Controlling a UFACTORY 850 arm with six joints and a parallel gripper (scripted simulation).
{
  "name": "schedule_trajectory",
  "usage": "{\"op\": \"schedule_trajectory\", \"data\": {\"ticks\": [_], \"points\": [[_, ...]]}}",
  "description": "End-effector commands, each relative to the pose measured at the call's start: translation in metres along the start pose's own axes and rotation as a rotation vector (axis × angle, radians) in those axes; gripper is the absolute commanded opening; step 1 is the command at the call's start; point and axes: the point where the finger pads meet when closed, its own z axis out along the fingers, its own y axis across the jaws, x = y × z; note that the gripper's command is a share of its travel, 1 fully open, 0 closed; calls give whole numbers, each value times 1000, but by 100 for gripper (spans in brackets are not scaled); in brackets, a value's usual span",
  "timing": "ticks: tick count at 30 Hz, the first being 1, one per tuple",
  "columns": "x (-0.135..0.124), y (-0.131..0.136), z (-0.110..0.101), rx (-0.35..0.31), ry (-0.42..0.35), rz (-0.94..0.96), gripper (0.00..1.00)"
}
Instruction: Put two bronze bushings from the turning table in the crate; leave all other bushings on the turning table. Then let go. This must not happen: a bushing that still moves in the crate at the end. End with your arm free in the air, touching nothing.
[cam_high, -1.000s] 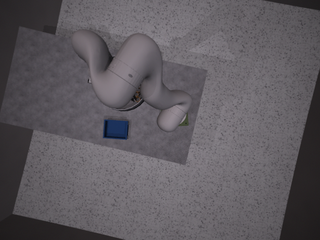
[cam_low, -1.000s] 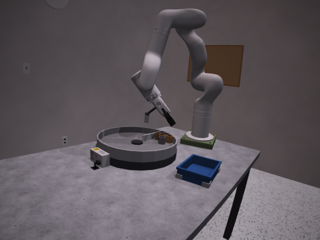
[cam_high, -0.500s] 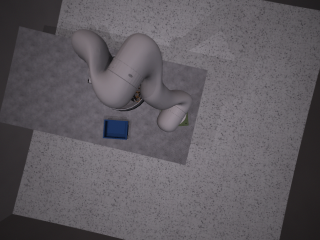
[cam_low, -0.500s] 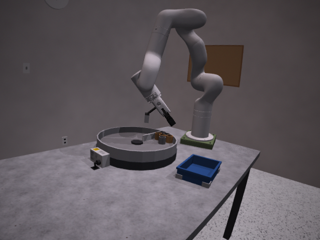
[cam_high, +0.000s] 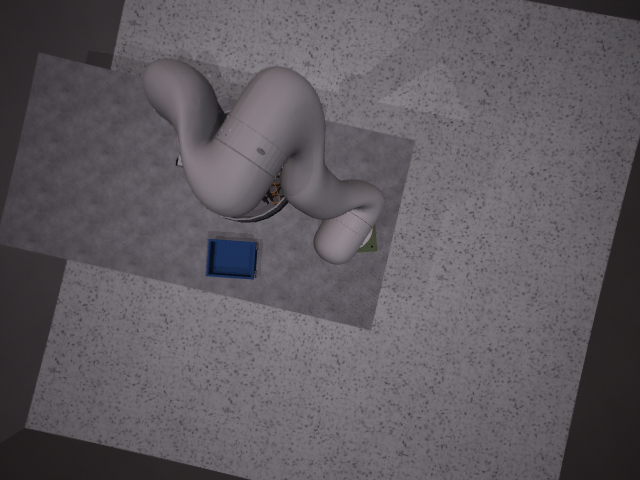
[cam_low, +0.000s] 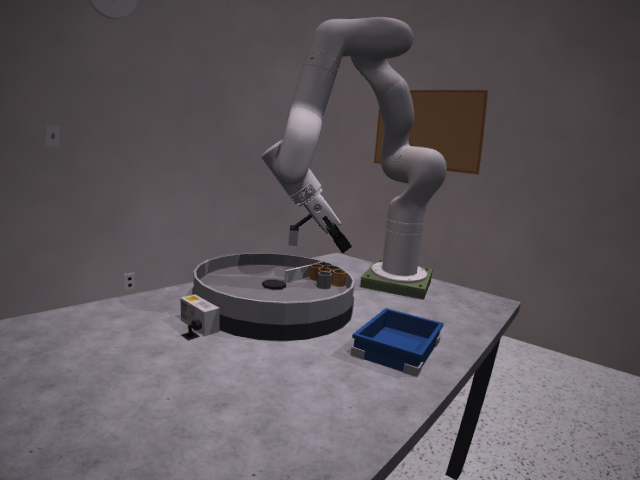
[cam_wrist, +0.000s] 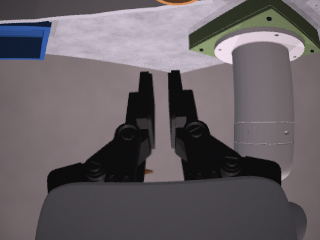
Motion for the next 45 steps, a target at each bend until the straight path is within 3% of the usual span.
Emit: {"op": "schedule_trajectory", "data": {"ticks": [1,29,32,40,45], "points": [[0,0,-1,0,1,0,10],[1,0,0,4,1,3,10],[4,0,2,38,1,45,10],[23,3,17,220,2,265,10],[27,4,19,248,2,299,10]]}}
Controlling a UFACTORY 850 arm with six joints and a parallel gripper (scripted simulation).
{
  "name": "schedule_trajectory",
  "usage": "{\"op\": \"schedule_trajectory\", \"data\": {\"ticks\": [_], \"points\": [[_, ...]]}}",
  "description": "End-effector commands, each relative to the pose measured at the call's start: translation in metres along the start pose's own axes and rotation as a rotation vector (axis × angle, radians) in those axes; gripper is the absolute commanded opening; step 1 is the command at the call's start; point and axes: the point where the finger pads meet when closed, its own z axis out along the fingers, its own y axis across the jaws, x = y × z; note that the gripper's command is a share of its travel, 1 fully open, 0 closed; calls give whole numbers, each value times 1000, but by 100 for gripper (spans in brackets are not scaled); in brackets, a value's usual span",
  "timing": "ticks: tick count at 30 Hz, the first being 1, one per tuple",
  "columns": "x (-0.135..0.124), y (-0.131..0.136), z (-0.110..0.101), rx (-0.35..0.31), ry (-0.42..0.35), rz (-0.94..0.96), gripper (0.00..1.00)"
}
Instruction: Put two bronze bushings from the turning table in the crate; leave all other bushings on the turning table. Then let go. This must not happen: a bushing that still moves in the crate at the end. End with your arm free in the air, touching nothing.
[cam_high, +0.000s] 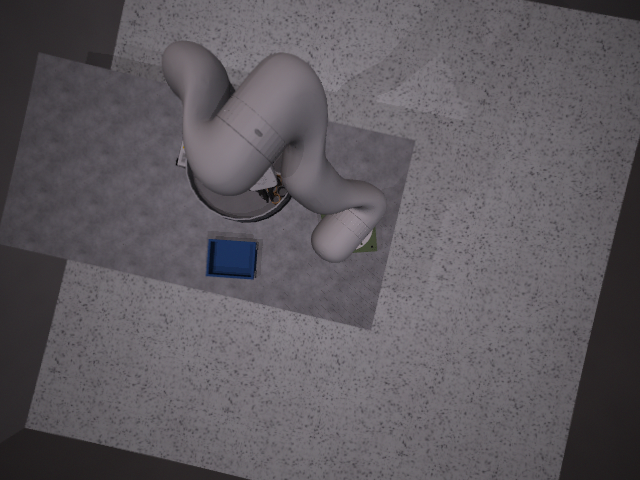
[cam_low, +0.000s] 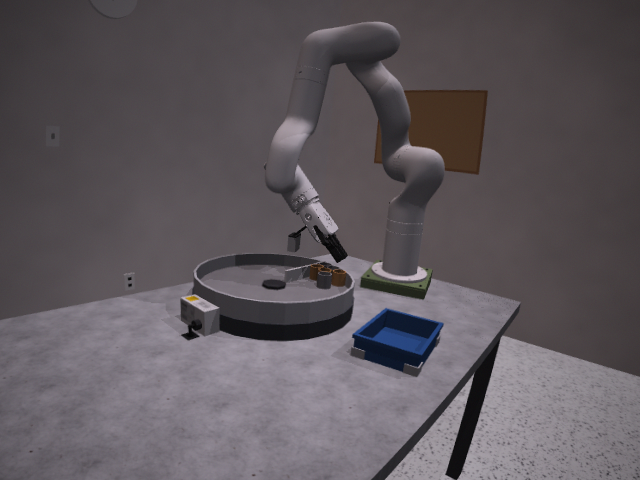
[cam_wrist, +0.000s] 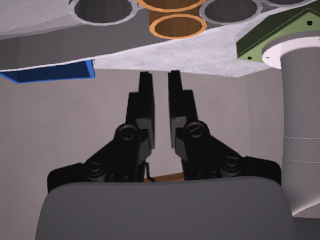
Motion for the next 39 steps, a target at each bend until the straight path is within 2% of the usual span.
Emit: {"op": "schedule_trajectory", "data": {"ticks": [1,35,39], "points": [[2,-1,2,30,1,23,10],[1,-2,3,33,-1,21,10],[10,-2,14,33,-1,21,10]]}}
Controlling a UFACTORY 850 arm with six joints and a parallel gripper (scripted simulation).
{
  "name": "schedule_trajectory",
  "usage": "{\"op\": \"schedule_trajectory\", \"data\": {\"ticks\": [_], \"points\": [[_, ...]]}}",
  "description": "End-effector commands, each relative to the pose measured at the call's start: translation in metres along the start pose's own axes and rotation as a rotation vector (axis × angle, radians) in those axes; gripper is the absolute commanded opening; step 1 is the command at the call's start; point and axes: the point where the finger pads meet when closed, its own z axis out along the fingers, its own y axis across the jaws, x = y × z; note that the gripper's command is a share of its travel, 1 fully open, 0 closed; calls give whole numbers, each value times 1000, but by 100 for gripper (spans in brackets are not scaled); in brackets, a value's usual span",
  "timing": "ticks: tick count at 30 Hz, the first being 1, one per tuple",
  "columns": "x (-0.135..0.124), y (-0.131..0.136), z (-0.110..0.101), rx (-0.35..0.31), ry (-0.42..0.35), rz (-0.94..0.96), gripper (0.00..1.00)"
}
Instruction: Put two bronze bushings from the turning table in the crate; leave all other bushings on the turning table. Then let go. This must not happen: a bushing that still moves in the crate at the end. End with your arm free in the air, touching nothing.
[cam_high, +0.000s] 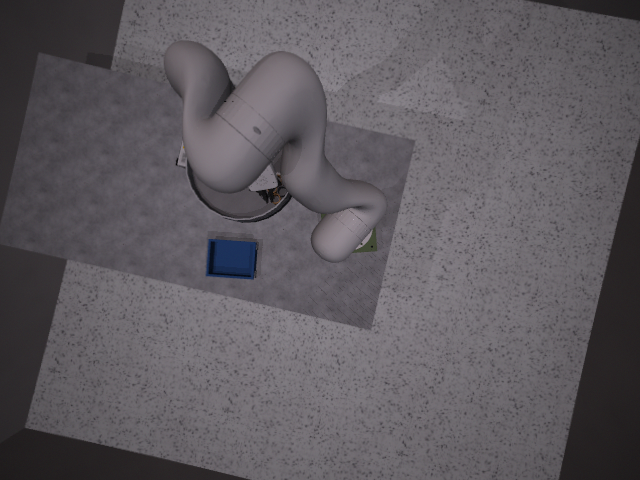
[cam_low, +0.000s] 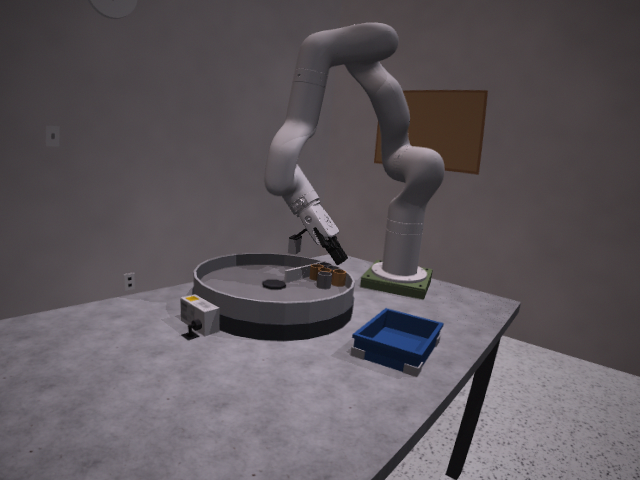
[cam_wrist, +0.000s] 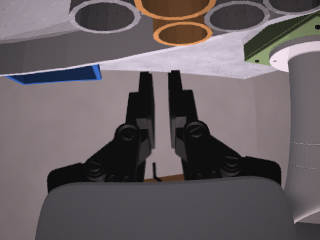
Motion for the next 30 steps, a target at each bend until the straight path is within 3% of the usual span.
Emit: {"op": "schedule_trajectory", "data": {"ticks": [1,30], "points": [[10,0,11,0,0,0,10],[21,0,24,0,0,0,10]]}}
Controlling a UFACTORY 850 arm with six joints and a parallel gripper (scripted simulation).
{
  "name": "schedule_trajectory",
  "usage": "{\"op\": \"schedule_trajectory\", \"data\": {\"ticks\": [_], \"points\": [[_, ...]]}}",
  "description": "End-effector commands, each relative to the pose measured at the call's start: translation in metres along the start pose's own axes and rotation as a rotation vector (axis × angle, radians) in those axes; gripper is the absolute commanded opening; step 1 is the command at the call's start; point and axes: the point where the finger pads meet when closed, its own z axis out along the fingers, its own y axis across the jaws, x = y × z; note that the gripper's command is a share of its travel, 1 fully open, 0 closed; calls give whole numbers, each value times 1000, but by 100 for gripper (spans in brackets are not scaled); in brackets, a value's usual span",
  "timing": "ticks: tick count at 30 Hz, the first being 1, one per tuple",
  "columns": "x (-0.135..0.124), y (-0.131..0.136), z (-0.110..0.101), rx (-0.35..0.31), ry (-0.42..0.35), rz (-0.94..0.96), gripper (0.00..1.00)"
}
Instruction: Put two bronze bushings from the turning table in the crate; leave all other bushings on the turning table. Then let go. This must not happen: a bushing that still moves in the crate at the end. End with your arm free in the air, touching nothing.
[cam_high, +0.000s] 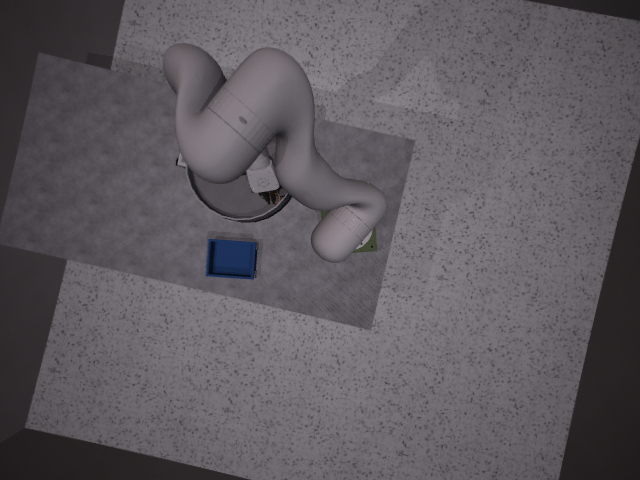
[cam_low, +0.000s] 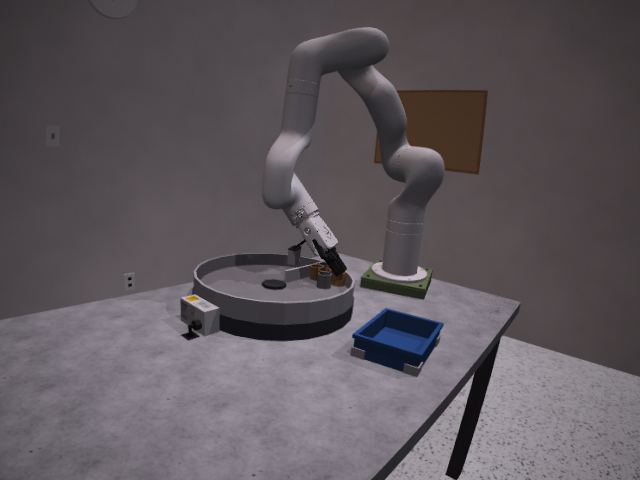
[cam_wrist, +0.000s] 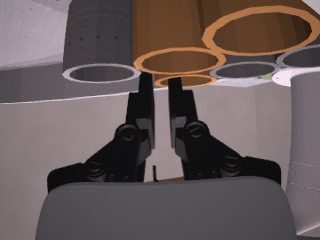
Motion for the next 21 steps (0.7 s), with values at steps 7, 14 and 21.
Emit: {"op": "schedule_trajectory", "data": {"ticks": [7,14,21], "points": [[1,-1,0,1,1,-1,10],[1,-1,0,1,1,-1,0],[1,-1,0,1,1,-1,0]]}}
